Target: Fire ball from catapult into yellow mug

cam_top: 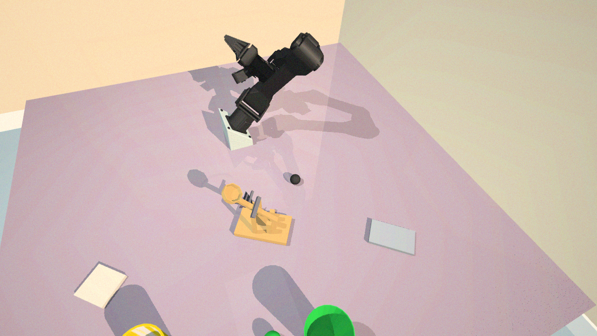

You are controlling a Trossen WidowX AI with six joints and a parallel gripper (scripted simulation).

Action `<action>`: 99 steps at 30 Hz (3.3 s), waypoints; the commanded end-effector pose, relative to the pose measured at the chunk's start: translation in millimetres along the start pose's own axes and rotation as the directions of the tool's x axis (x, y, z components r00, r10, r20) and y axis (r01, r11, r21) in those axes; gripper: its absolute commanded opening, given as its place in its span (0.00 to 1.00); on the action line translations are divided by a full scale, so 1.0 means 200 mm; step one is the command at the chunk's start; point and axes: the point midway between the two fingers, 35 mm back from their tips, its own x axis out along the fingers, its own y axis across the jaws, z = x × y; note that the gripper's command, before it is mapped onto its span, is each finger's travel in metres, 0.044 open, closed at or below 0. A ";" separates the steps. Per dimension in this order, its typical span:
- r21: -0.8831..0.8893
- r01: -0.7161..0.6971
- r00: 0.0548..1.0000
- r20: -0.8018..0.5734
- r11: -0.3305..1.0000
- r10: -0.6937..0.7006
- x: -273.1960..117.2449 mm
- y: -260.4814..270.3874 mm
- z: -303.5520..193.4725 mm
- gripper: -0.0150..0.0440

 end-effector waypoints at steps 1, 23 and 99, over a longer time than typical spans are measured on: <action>-0.004 -0.004 1.000 0.001 1.000 0.004 0.00 0.00 0.00 0.98; -0.464 -0.356 0.895 0.081 0.811 0.439 -0.33 0.34 -0.07 1.00; -0.774 -0.245 -0.477 0.621 0.584 0.622 -2.10 -1.09 0.39 1.00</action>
